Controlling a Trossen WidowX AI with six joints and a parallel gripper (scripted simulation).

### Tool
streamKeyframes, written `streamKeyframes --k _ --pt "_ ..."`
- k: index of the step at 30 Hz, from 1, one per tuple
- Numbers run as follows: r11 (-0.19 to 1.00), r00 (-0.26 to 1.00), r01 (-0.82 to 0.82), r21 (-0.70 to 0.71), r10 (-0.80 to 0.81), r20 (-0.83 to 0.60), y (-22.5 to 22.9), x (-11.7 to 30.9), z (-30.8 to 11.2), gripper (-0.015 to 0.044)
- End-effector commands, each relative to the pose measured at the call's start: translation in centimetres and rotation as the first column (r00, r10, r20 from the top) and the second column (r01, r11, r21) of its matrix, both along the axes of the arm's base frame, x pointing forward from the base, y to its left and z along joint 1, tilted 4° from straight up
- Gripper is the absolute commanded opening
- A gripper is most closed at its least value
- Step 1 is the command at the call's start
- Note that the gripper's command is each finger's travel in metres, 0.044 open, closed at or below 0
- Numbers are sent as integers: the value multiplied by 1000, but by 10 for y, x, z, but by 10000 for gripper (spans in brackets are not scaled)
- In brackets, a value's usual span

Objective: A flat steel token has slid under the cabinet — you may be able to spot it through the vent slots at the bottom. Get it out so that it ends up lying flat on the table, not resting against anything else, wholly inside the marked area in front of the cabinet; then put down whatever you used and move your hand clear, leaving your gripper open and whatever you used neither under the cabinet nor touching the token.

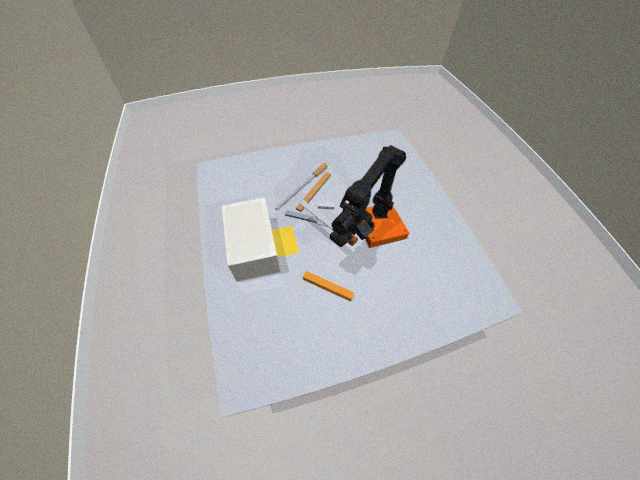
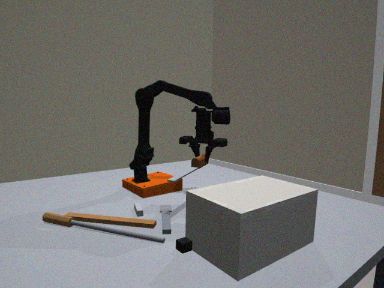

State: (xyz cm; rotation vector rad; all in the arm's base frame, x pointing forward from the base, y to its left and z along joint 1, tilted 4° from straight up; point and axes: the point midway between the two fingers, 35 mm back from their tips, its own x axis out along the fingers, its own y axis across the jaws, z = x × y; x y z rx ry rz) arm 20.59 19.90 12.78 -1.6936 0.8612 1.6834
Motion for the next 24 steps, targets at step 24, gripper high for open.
streamKeyframes --k 24 --pt "982 982 -188 -10 188 1 -2 1 1 0"
